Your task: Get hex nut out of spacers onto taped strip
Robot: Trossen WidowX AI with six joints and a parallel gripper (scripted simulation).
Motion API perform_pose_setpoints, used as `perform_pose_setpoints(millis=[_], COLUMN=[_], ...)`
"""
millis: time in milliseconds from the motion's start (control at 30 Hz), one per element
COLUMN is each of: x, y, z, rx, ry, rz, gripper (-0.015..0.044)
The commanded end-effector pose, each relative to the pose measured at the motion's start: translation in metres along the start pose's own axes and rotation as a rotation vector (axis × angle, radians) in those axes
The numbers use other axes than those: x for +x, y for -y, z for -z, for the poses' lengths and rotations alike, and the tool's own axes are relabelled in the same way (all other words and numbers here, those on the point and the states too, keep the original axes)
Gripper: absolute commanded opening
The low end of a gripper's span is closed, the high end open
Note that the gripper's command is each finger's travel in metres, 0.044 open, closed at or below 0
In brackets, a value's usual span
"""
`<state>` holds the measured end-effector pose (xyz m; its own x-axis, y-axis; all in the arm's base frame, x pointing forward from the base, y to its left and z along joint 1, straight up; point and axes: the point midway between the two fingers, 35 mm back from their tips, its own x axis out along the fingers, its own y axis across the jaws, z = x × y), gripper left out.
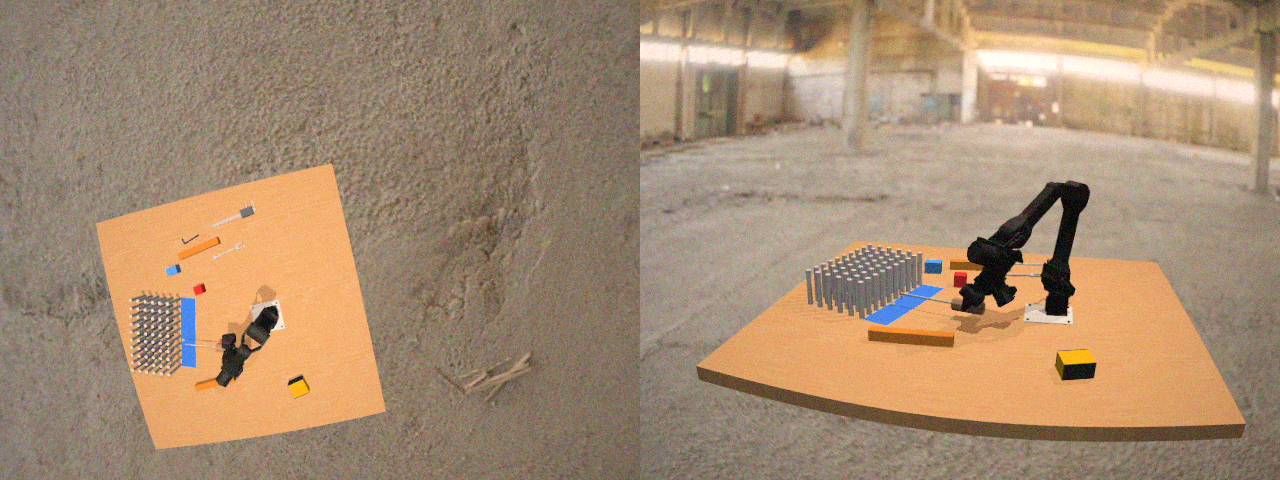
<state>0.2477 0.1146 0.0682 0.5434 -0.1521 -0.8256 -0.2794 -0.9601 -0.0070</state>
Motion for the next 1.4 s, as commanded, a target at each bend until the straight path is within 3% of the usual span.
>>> perform_pose_setpoints(millis=[0,1033,1067,1367], x=[-0.006,-0.108,-0.094,-0.113], y=[-0.003,0.003,0.006,0.063], z=[-0.003,0.076,0.066,0.055], rx=[0.009,0.005,0.001,-0.185], ry=[-0.007,-0.008,0.002,0.007], rz=[-0.006,-0.001,-0.009,0.123], gripper=[0.0,0.0,0.0,0.0])
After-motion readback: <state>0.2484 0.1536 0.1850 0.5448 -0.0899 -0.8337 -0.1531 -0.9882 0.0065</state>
